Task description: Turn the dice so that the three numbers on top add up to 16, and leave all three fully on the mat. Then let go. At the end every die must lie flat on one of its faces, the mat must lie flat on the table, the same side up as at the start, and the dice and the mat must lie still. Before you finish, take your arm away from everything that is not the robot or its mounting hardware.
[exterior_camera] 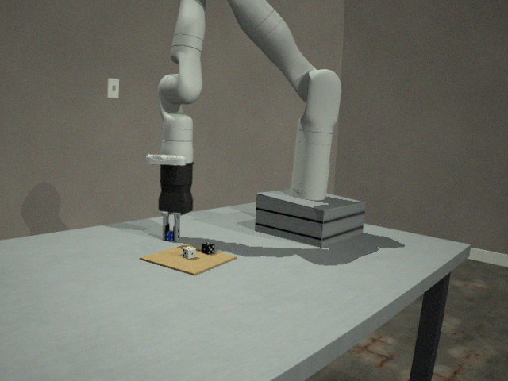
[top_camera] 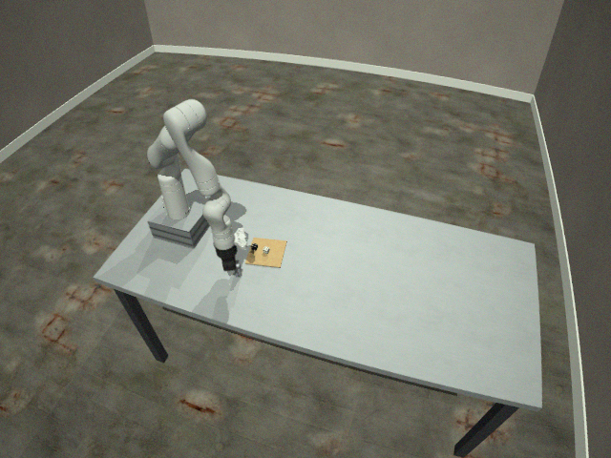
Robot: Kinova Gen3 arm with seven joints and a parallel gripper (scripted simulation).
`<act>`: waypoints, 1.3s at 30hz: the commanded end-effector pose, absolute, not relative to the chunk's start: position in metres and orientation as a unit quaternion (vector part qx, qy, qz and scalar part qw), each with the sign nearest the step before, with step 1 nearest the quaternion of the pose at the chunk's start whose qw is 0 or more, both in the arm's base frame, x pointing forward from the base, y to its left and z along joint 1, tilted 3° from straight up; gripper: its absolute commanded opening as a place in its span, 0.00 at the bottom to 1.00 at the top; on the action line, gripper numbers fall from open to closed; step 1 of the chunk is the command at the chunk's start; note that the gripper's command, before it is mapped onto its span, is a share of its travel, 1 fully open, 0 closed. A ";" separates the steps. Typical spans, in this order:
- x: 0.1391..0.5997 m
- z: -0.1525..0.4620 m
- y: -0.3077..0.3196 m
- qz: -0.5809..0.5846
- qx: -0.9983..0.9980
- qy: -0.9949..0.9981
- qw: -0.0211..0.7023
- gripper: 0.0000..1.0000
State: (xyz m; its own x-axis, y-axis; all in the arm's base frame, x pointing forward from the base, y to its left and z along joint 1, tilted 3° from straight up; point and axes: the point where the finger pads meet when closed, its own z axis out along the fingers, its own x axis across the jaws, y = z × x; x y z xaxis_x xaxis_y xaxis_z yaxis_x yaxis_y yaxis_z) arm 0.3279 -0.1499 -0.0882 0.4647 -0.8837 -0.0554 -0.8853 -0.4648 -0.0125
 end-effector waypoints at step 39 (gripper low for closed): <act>0.330 0.011 -0.156 0.020 -0.856 0.517 0.020 0.40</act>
State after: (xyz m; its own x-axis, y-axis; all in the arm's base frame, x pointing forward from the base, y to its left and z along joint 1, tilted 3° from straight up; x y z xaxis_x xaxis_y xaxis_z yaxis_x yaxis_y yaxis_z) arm 0.3259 -0.1488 0.0015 0.4716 -0.8789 -0.0717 -0.8813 -0.4725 -0.0047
